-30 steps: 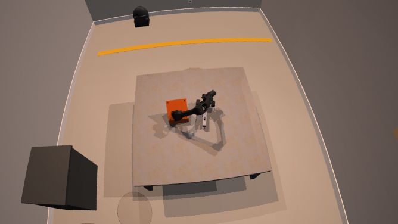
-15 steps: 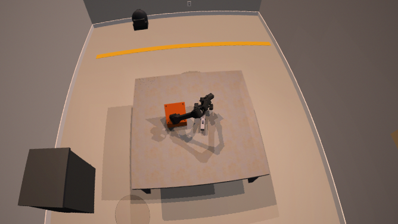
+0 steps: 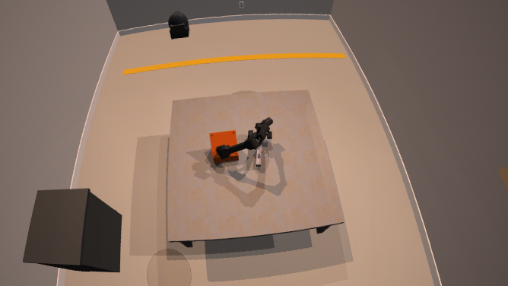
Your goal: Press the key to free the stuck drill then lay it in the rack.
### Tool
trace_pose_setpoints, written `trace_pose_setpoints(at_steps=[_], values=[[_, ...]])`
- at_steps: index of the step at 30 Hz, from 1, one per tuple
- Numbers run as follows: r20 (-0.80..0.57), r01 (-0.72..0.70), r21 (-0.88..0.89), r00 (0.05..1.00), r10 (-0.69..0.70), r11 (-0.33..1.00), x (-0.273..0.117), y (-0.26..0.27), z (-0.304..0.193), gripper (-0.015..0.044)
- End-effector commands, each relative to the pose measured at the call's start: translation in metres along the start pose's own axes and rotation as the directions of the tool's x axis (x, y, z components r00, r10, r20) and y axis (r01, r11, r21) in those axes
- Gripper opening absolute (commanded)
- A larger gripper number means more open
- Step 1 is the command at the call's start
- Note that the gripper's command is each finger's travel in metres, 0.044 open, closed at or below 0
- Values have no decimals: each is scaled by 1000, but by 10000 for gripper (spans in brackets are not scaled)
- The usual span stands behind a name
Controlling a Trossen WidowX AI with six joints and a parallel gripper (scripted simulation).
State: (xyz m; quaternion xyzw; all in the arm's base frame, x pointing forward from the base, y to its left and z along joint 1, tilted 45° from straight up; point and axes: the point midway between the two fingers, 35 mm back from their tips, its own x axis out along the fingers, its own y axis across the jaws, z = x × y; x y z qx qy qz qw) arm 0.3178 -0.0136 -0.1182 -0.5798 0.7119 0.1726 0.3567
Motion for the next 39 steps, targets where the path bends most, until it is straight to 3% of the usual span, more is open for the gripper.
trace_pose_setpoints(at_steps=[1, 39], values=[[5, -1, 8, 1000, 1, 1000, -1, -2, 7, 0], [9, -1, 9, 1000, 1, 1000, -4, -1, 54, 0]])
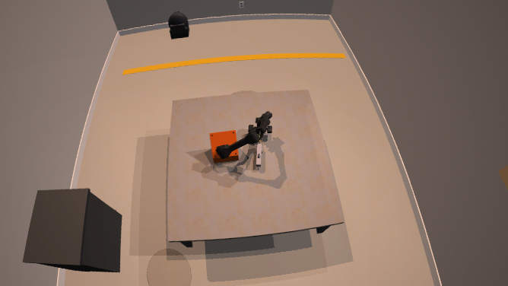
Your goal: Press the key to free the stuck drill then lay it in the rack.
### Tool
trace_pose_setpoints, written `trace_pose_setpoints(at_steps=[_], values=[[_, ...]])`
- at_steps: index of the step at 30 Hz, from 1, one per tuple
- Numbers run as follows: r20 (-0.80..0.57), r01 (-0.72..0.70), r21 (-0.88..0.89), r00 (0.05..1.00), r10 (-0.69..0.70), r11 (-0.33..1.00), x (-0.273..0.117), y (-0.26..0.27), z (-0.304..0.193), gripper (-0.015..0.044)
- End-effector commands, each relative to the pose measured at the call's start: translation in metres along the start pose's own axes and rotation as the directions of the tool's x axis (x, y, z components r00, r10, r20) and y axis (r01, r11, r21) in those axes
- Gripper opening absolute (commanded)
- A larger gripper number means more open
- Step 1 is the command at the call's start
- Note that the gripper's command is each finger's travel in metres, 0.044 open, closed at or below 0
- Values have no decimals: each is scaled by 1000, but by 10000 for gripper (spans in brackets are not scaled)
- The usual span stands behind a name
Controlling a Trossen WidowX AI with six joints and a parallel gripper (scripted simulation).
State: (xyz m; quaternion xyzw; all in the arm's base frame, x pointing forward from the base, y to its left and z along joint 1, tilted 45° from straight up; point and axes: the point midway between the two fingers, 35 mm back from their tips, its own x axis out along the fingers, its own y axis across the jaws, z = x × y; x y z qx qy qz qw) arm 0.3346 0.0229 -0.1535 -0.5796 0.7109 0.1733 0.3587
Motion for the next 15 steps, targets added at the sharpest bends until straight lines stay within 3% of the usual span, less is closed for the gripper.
trace_pose_setpoints(at_steps=[1, 15], values=[[4, -2, 8, 1000, 2, 1000, -3, 0, 0, 0], [5, -2, 8, 1000, 2, 1000, -12, 0, -1, 0]])
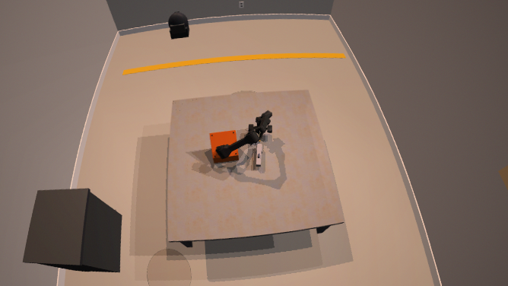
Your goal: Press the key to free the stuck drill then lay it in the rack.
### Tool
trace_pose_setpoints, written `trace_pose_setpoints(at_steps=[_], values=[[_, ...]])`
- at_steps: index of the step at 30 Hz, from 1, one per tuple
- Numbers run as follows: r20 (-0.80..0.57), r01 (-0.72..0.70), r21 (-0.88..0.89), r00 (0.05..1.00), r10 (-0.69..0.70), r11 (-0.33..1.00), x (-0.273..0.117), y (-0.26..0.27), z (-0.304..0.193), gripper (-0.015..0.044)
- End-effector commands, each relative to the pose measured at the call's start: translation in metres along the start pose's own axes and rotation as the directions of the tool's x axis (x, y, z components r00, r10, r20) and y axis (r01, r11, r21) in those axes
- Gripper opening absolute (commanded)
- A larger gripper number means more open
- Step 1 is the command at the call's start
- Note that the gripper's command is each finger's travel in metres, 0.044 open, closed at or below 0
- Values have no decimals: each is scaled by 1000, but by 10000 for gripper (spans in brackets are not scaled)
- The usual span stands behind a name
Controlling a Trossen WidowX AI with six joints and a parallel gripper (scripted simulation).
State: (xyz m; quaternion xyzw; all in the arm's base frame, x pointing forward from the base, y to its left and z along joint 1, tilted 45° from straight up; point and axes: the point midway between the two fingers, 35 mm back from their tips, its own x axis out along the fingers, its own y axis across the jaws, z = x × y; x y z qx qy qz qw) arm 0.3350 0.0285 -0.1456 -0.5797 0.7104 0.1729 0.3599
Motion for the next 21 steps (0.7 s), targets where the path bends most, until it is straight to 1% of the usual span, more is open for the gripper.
trace_pose_setpoints(at_steps=[1, 21], values=[[3, -3, 6, 1000, 3, 1000, -3, 0, 0, 0], [4, -4, 6, 1000, 4, 1000, -16, 0, -2, 0]])
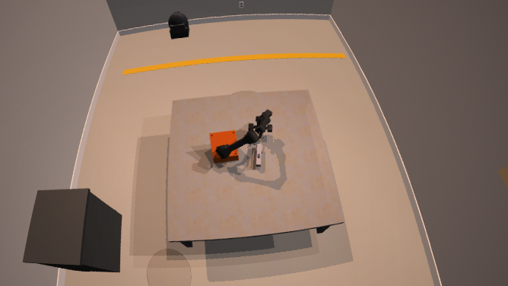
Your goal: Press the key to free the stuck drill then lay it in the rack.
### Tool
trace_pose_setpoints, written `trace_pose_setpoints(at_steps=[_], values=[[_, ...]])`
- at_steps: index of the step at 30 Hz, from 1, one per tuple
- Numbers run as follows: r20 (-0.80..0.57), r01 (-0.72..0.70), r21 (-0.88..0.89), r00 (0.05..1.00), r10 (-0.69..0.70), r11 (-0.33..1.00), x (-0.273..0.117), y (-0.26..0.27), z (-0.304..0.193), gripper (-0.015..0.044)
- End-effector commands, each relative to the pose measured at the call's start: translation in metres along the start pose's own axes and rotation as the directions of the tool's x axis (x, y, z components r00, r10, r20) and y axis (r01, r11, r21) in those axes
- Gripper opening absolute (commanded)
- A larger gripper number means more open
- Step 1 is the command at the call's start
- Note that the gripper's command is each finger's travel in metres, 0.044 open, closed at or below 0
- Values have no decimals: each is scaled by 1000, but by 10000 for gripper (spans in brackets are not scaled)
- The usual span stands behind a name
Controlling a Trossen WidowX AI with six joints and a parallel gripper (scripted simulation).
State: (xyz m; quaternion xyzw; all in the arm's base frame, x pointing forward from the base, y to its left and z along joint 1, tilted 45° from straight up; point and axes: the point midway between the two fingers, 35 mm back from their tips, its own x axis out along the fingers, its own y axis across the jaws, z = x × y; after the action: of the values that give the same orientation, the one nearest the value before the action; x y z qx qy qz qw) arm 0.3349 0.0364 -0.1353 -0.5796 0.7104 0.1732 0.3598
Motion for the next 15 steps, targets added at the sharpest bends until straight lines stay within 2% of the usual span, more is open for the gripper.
trace_pose_setpoints(at_steps=[1, 15], values=[[3, -3, 6, 1000, 3, 1000, -3, 0, 0, 0], [4, -3, 6, 1000, 3, 1000, -12, 0, 0, 0]])
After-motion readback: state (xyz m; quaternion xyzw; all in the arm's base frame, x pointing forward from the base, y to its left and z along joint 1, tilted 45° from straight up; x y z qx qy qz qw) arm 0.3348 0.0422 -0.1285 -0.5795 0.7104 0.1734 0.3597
